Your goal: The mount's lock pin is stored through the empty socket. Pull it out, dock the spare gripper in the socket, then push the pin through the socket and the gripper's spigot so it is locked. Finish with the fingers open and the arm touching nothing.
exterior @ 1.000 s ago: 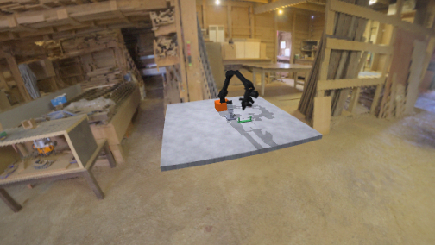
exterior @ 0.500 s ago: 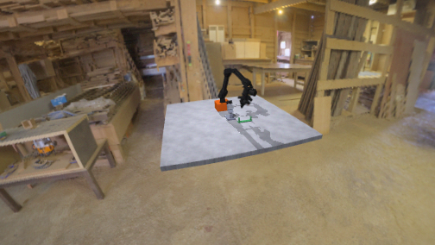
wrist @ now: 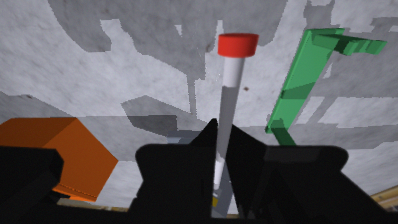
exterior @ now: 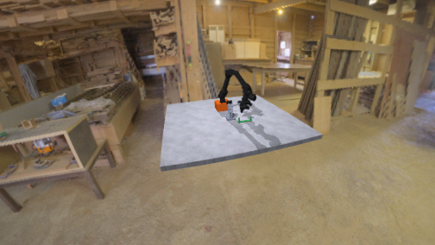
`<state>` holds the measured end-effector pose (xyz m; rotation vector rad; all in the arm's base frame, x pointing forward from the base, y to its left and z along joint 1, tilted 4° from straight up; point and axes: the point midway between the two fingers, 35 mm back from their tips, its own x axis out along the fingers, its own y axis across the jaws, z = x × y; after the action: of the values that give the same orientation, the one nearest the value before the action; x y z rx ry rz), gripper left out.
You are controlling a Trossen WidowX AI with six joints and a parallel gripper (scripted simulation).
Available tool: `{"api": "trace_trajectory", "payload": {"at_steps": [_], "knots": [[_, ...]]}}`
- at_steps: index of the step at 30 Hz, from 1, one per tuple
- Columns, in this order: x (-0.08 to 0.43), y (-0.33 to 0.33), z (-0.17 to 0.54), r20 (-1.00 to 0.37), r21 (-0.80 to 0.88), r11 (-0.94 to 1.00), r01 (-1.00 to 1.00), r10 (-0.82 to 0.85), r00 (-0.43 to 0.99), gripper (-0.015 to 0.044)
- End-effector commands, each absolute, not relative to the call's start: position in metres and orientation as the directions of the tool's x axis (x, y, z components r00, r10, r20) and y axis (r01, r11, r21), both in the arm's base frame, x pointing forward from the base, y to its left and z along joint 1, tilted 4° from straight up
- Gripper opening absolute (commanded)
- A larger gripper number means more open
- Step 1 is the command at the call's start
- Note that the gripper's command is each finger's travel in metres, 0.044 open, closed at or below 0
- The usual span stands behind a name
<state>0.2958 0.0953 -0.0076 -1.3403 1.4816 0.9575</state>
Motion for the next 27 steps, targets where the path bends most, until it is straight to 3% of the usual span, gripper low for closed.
{"api": "trace_trajectory", "payload": {"at_steps": [1,27], "knots": [[0.294,0.094,-0.012,-0.954,-0.021,0.118,-0.993,-0.301,-0.016,0.0],[0.293,0.08,-0.009,-0.954,-0.024,0.118,-0.993,-0.301,-0.013,0.0]]}}
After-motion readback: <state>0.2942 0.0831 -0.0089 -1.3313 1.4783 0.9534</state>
